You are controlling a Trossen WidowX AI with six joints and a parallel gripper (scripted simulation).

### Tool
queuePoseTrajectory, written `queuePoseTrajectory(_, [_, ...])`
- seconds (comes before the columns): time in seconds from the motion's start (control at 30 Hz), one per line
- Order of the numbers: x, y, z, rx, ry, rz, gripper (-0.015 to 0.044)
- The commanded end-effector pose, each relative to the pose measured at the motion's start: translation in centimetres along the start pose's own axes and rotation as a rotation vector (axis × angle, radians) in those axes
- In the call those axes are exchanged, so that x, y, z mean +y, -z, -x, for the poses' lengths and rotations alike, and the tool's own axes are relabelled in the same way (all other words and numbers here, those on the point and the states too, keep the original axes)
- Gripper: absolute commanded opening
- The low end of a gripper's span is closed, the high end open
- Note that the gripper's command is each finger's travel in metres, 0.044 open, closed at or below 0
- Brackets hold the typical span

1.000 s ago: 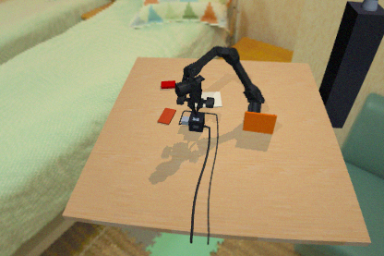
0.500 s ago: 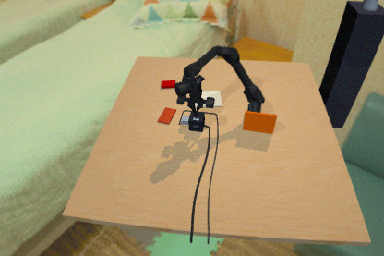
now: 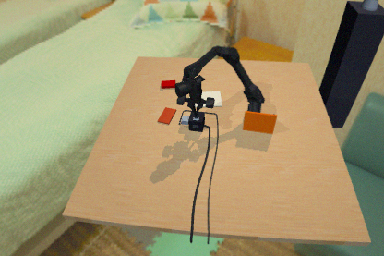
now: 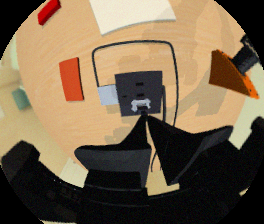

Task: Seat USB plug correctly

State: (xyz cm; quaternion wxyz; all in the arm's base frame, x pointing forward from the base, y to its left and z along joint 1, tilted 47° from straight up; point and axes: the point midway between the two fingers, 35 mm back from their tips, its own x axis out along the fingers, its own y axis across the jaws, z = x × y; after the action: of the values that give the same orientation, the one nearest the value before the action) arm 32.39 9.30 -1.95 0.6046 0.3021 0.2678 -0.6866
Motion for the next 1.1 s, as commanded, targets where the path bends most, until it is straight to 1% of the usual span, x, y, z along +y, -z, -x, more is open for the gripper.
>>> queuePoseTrajectory(0.0, [0.05, -0.04, -0.11, 0.0, -0.001, 0.002, 0.0])
queuePoseTrajectory(1.07, [0.06, -0.06, -0.49, 0.0, -0.001, 0.002, 0.0])
